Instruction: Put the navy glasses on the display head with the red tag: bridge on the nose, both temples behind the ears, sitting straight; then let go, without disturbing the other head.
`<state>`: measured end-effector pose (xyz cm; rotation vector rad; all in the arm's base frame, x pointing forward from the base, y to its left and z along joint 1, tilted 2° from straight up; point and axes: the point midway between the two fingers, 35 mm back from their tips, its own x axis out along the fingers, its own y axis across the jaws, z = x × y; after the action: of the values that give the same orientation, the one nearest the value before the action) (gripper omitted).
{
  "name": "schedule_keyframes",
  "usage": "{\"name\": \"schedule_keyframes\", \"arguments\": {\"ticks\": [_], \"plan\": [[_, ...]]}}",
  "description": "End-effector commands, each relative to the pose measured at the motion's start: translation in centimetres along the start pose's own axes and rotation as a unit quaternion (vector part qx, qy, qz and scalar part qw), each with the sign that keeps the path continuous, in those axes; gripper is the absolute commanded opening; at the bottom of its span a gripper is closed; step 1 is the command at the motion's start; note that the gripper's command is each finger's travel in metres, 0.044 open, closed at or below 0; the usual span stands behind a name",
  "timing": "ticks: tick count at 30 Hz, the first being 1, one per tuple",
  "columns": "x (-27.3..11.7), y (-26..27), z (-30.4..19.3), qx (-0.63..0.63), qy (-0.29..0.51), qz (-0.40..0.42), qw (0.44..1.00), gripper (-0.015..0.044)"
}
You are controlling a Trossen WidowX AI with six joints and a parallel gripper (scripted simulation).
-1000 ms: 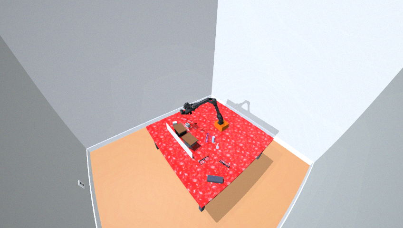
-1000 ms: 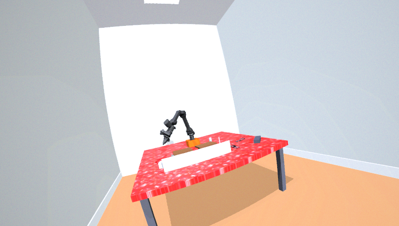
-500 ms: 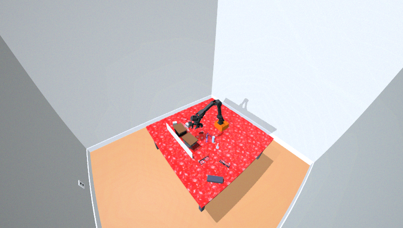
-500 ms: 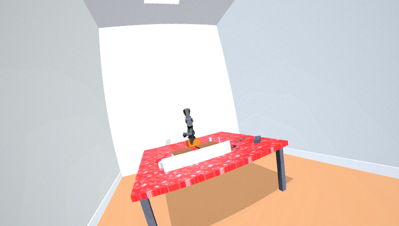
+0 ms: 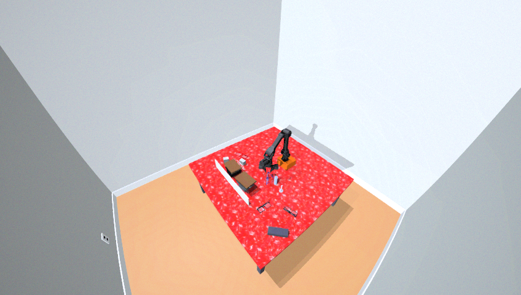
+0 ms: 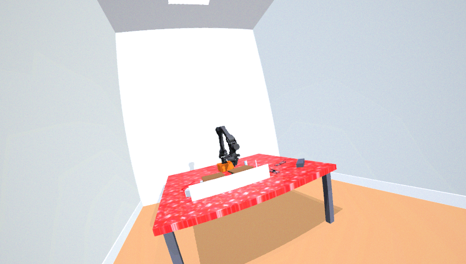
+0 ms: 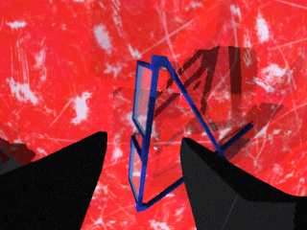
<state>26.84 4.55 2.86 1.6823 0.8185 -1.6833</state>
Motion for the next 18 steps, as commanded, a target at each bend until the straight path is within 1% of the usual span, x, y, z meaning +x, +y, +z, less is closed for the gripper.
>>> {"name": "schedule_keyframes", "arguments": {"ticks": [1,3,12,18], "plan": [[0.09,-0.61,0.19,0.007,-0.002,-0.008,1.000,0.0174],[0.09,-0.61,0.19,0.007,-0.002,-0.008,1.000,0.0121],[0.17,-0.60,0.19,0.007,-0.002,-0.008,1.000,0.0120],[0.97,-0.48,0.14,0.007,-0.002,-0.008,1.000,0.0120]]}}
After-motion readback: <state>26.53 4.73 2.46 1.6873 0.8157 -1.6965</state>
